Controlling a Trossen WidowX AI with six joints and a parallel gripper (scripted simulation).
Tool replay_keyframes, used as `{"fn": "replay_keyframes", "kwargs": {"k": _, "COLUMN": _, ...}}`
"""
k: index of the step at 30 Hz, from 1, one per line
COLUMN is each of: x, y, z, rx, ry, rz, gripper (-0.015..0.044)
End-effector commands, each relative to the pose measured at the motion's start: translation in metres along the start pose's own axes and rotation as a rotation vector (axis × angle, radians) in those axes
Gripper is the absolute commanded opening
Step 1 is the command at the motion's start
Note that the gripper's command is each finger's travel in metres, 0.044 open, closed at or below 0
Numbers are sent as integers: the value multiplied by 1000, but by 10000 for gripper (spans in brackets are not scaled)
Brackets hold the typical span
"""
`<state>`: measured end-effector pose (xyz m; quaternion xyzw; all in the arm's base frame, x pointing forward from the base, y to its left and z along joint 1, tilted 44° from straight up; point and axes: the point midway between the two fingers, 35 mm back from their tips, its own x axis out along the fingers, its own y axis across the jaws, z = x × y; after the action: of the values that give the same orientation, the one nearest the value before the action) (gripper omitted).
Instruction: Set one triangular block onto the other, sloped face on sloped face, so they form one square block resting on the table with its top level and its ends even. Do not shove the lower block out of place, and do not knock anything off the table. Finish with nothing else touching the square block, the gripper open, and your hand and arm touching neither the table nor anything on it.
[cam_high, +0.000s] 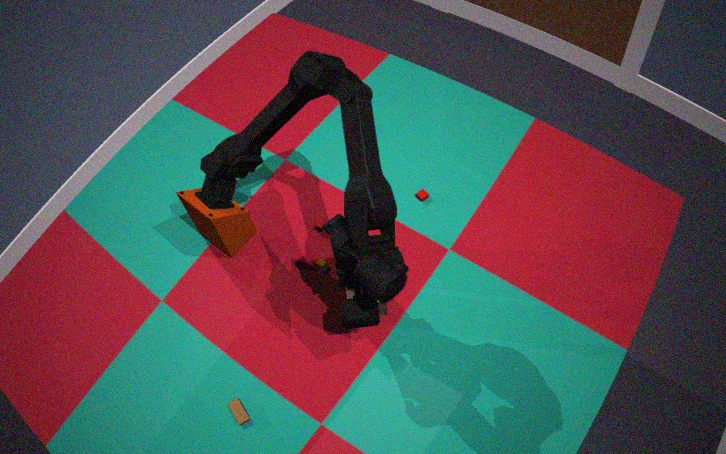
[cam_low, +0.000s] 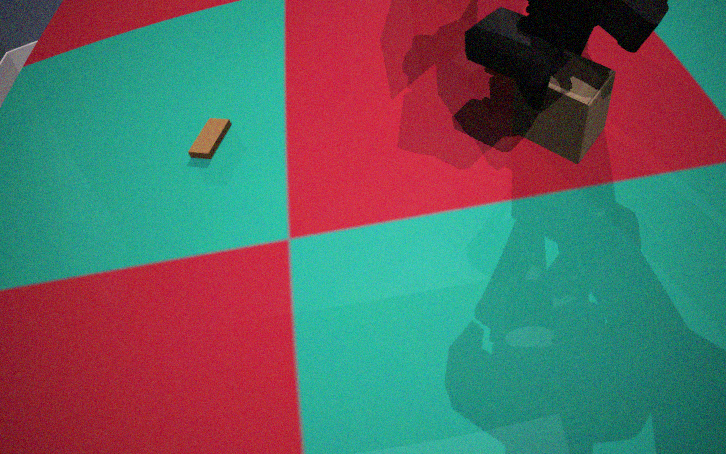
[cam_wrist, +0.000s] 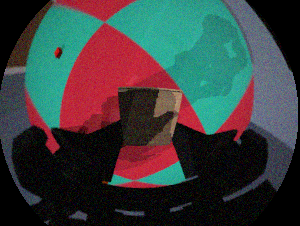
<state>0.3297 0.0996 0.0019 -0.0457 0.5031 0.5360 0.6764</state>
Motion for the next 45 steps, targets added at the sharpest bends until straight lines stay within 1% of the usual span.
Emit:
{"fn": "replay_keyframes", "kwargs": {"k": 1, "x": 0, "y": 0, "z": 0, "rx": 0, "ry": 0, "rz": 0, "gripper": 236}}
{"fn": "replay_keyframes", "kwargs": {"k": 9, "x": 0, "y": 0, "z": 0, "rx": 0, "ry": 0, "rz": 0, "gripper": 440}}
{"fn": "replay_keyframes", "kwargs": {"k": 17, "x": -3, "y": -1, "z": 0, "rx": 0, "ry": 0, "rz": -1, "gripper": 440}}
{"fn": "replay_keyframes", "kwargs": {"k": 19, "x": -22, "y": -3, "z": 1, "rx": 0, "ry": 2, "rz": -3, "gripper": 440}}
{"fn": "replay_keyframes", "kwargs": {"k": 23, "x": -87, "y": -4, "z": 1, "rx": 1, "ry": 5, "rz": -5, "gripper": 440}}
{"fn": "replay_keyframes", "kwargs": {"k": 25, "x": -107, "y": -1, "z": 0, "rx": 1, "ry": 3, "rz": -3, "gripper": 440}}
{"fn": "replay_keyframes", "kwargs": {"k": 45, "x": -105, "y": -5, "z": 0, "rx": 9, "ry": -12, "rz": -17, "gripper": 440}}
